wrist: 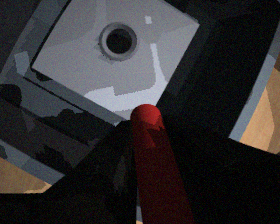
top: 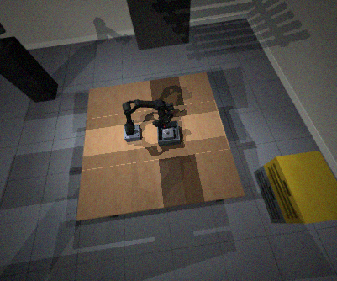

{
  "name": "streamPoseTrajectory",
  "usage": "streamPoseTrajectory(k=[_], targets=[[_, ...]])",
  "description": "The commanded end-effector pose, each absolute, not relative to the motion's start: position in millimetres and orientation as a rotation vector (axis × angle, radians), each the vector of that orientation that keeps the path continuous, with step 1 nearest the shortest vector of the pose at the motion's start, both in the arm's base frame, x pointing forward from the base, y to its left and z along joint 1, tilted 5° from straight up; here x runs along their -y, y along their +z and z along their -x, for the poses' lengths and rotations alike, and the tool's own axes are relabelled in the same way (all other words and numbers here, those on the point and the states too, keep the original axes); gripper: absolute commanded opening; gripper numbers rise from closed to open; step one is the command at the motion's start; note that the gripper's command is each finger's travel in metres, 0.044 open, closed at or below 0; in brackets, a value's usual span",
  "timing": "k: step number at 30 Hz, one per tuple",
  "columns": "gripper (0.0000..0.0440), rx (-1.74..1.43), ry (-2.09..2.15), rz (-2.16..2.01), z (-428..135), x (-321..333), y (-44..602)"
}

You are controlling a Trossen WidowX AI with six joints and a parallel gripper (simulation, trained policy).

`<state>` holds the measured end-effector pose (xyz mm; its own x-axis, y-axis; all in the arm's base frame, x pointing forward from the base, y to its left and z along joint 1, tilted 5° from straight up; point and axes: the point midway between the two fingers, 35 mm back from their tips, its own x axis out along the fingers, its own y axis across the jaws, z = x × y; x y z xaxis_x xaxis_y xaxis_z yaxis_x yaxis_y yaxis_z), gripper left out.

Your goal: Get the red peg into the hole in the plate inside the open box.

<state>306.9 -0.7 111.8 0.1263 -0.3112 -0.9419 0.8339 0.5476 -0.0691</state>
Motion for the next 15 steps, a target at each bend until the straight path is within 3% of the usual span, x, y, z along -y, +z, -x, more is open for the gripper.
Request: streamPoseTrajectory(k=[1,15], targets=[[0.0,-1.162,-0.889,-0.558,-316.3,11.8,108.1],[0.0,-1.241,-0.79,-0.537,-337.1,43.0,76.1]])
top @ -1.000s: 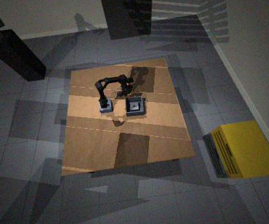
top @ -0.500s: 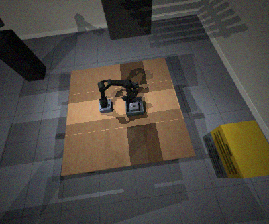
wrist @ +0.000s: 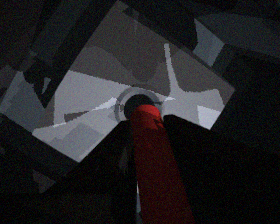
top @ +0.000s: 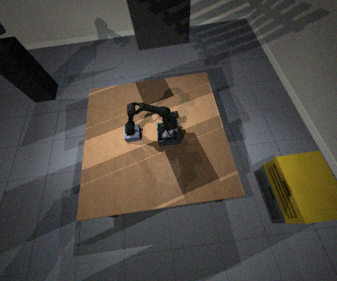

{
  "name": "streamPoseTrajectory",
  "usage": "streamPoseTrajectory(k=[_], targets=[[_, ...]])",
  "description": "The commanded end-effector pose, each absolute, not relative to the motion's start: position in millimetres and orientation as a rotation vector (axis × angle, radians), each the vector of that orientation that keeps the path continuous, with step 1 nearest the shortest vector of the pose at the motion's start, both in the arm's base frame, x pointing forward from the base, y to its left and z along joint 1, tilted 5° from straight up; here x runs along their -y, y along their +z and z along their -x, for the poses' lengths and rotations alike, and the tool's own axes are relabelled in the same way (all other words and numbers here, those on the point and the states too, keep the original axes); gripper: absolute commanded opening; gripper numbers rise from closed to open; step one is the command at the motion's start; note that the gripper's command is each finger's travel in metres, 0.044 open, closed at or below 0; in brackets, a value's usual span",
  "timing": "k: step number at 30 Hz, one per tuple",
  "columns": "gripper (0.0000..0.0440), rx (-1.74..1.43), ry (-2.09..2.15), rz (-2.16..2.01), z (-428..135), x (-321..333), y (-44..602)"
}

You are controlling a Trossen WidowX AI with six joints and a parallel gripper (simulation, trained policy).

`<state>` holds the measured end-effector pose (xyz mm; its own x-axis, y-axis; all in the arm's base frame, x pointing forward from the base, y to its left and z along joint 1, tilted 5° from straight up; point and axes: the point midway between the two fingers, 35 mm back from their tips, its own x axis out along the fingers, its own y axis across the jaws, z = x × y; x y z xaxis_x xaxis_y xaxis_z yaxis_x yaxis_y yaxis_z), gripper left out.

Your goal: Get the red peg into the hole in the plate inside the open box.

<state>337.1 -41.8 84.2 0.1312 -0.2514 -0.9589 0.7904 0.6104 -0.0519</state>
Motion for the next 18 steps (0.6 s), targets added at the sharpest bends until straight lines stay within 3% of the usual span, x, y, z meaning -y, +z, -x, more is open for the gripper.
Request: streamPoseTrajectory(k=[1,4,10,13,18], targets=[[0.0,-1.251,-0.781,-0.534,-337.1,43.6,73.1],[0.0018,-1.284,-0.753,-0.522,-336.4,44.5,64.3],[0.0146,-1.331,-0.722,-0.524,-338.1,47.7,50.8],[0.015,-1.332,-0.7,-0.506,-343.4,53.4,54.2],[0.0273,-1.334,-0.673,-0.527,-356.9,56.2,60.6]])
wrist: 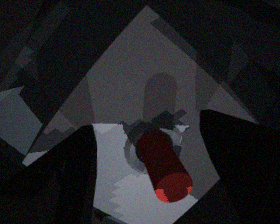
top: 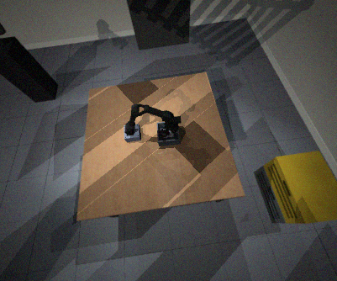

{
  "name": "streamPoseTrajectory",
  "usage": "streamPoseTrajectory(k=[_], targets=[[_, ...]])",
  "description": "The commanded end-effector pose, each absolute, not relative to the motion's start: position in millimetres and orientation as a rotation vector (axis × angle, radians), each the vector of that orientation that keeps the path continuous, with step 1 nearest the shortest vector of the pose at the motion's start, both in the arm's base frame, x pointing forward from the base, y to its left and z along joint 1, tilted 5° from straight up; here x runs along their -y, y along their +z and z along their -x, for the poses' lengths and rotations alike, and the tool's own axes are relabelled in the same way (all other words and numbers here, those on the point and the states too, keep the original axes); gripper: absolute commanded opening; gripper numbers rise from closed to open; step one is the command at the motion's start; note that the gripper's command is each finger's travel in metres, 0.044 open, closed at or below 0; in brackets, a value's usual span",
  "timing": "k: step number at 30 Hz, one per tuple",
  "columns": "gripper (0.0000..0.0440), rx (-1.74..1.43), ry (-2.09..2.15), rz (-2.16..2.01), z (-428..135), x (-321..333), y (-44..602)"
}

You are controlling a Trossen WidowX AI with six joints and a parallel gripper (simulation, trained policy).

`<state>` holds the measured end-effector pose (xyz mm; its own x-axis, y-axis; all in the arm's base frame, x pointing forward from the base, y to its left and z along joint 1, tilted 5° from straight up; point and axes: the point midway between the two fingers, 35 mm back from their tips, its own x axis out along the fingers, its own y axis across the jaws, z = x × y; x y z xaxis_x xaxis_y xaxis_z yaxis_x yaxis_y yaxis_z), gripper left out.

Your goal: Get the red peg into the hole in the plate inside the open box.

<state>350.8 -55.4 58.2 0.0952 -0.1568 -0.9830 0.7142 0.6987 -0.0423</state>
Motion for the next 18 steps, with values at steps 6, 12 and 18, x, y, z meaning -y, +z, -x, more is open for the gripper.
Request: streamPoseTrajectory(k=[6,12,18], targets=[[0.0431,-1.332,-0.625,-0.56,-377.9,57.3,72.5],[0.044,-1.328,-0.557,-0.584,-399.5,53.4,86.2],[0.044,-1.306,-0.492,-0.601,-419.9,46.0,101.9]])
